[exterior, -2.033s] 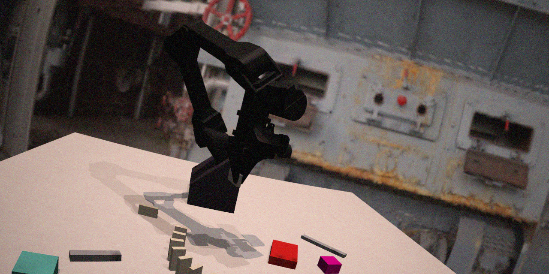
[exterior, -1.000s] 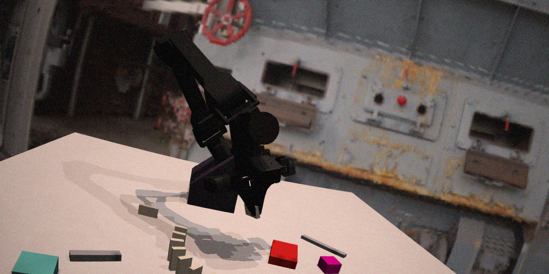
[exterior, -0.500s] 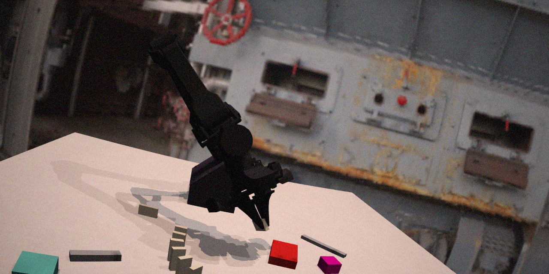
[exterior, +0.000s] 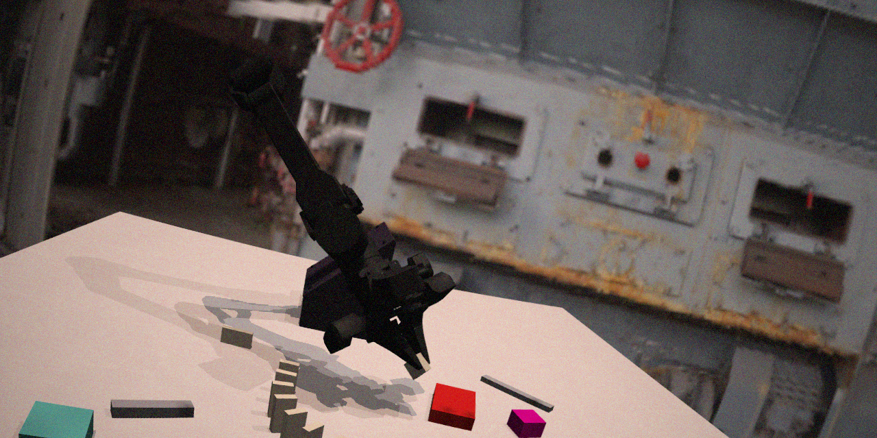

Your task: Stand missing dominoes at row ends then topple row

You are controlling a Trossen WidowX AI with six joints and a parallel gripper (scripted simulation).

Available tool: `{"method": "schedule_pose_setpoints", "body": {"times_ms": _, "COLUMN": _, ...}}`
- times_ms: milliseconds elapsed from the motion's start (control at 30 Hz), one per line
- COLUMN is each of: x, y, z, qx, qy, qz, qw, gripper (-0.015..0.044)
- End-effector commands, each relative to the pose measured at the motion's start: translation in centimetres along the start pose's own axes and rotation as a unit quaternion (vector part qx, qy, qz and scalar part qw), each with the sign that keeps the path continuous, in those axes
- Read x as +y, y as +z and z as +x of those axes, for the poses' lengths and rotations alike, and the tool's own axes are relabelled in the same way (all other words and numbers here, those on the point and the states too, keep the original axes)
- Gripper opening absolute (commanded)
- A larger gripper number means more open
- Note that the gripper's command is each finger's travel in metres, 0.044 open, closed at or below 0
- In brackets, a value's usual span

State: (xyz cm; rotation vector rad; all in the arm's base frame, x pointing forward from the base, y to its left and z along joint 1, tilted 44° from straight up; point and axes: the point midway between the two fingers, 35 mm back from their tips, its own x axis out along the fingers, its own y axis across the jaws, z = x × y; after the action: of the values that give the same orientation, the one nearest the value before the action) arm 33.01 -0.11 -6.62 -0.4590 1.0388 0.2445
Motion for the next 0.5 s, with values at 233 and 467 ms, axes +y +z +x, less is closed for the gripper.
{"method": "schedule_pose_setpoints", "body": {"times_ms": 233, "x": -0.5, "y": -0.1, "z": -1.7, "qx": -0.111, "qy": -0.010, "qz": -0.041, "qw": 0.993, "gripper": 0.0026}}
{"method": "schedule_pose_setpoints", "body": {"times_ms": 467, "x": -0.9, "y": -0.1, "z": -3.5, "qx": -0.177, "qy": -0.030, "qz": -0.072, "qw": 0.981, "gripper": 0.0026}}
